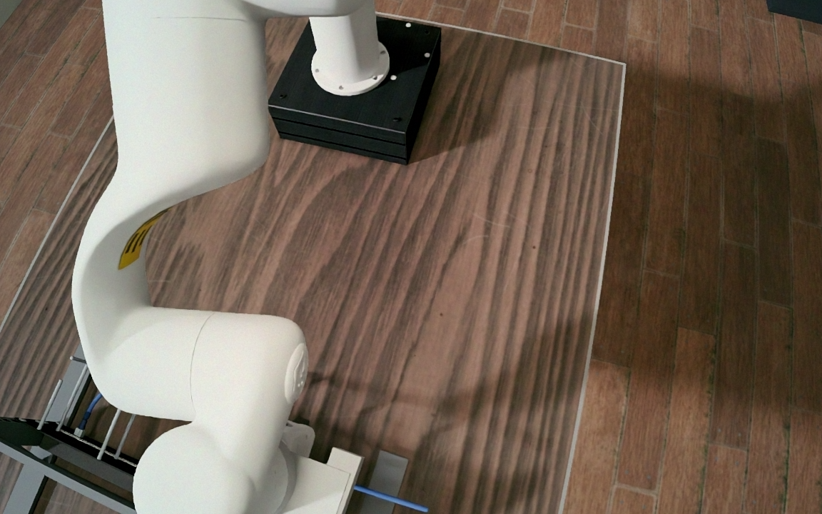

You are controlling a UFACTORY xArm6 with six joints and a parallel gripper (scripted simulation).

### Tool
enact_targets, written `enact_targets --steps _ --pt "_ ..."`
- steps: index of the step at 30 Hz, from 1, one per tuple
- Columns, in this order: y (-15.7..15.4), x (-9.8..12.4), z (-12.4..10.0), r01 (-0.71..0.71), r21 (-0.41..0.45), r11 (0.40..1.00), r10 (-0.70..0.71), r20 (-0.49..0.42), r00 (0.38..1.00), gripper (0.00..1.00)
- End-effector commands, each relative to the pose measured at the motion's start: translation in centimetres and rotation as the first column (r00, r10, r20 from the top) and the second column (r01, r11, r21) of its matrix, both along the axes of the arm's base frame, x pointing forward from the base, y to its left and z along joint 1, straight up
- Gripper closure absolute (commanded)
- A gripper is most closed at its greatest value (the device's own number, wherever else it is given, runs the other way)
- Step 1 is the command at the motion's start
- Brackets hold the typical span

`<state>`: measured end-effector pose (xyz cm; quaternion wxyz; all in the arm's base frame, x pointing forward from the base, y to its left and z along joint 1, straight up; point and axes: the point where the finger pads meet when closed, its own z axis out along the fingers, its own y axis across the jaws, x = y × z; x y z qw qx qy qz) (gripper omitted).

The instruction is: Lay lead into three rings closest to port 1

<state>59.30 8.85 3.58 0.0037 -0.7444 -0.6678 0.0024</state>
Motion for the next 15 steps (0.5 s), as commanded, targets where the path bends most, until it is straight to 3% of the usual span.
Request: enact_targets --steps 1,15 --pt "0.0 0.2 -0.6 0.0 0.001 1.0 0.0 0.005 1.0 1.0" --pt "0.0 0.2 -2.6 0.0 0.001 1.0 0.0 0.005 1.0 1.0"
